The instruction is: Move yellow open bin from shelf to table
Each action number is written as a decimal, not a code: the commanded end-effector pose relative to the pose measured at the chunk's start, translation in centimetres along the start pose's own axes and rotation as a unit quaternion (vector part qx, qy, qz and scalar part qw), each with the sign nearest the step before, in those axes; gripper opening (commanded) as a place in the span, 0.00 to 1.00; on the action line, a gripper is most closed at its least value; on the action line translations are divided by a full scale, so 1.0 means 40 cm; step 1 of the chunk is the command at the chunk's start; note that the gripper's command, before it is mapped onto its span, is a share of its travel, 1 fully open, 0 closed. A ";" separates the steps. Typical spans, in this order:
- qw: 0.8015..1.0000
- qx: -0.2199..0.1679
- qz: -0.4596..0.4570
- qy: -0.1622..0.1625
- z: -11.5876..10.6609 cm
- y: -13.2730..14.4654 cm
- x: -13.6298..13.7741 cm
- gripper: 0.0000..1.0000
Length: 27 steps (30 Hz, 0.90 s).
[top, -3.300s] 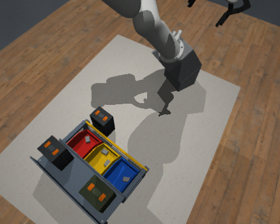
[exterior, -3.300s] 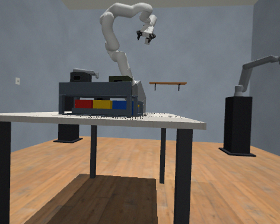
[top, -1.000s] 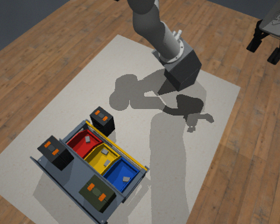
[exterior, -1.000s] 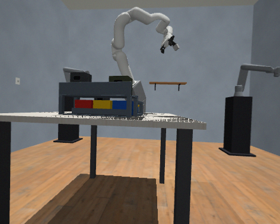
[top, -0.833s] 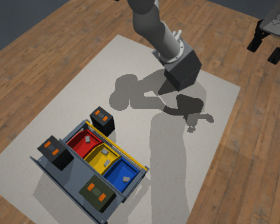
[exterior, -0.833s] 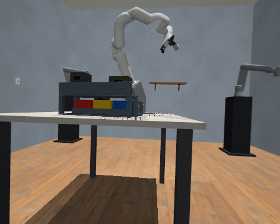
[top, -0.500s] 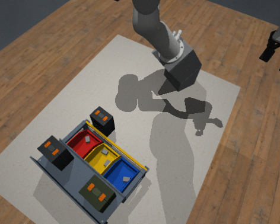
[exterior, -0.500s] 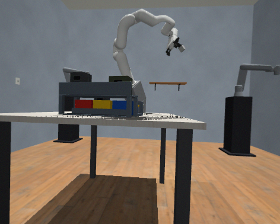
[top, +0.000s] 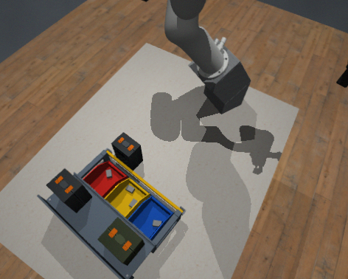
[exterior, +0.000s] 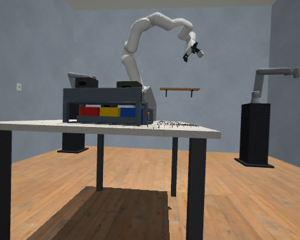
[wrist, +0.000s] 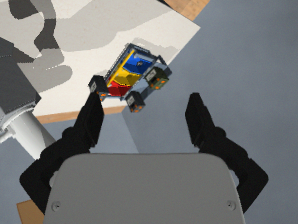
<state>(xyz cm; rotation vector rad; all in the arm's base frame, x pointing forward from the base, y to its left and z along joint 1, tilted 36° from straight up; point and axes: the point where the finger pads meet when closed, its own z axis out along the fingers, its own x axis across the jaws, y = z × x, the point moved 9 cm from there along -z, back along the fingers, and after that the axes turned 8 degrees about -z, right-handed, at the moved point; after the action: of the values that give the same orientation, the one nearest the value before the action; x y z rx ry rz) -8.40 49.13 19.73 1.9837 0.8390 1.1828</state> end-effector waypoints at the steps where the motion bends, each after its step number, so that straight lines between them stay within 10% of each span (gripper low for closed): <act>1: 0.992 -0.005 0.119 0.031 -0.007 -0.015 -0.003 1.00; 27: 0.998 -0.027 0.061 0.000 0.009 -0.171 0.076 1.00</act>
<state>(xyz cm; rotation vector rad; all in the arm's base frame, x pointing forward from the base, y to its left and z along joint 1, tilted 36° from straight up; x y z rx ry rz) -8.14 54.64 15.98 1.9827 0.7211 1.2164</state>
